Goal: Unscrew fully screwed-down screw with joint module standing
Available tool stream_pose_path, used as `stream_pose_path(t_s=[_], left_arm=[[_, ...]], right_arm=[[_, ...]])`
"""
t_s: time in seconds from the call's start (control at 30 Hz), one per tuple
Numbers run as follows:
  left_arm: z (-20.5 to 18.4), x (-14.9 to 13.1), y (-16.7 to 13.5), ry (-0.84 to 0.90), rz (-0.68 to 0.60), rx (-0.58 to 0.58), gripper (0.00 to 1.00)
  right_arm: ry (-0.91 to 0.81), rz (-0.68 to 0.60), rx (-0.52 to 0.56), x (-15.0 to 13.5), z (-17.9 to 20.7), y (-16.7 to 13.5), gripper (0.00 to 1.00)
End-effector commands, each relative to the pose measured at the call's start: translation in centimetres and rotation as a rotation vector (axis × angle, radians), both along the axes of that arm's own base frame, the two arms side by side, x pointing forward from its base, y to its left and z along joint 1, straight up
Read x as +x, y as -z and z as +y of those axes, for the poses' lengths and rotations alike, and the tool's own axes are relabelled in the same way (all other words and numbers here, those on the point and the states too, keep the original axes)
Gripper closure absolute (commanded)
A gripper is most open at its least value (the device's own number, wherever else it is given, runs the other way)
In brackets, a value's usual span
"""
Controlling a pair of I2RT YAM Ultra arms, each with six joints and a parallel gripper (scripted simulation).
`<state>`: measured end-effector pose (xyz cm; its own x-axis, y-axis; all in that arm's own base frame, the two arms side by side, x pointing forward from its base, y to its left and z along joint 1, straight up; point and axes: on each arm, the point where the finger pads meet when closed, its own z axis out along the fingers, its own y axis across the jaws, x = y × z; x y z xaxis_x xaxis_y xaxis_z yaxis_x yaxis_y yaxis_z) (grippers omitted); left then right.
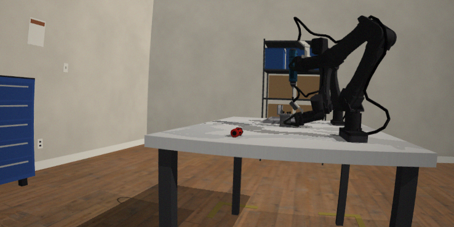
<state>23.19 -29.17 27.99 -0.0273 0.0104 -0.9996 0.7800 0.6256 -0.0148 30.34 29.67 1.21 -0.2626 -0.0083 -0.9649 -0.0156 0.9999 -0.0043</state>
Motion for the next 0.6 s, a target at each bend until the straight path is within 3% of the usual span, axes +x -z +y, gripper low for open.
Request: stream_pose_path(t_s=[0.0,0.57], left_arm=[[-0.37,-0.19,-5.56,0.003,-0.101,-0.112,0.58],[-0.41,-0.10,-6.07,0.003,-0.108,-0.120,0.58]], right_arm=[[0.005,-0.008,0.011,0.09,0.07,-0.43,0.41],[0.005,-0.008,0.011,0.09,0.07,-0.43,0.41]])
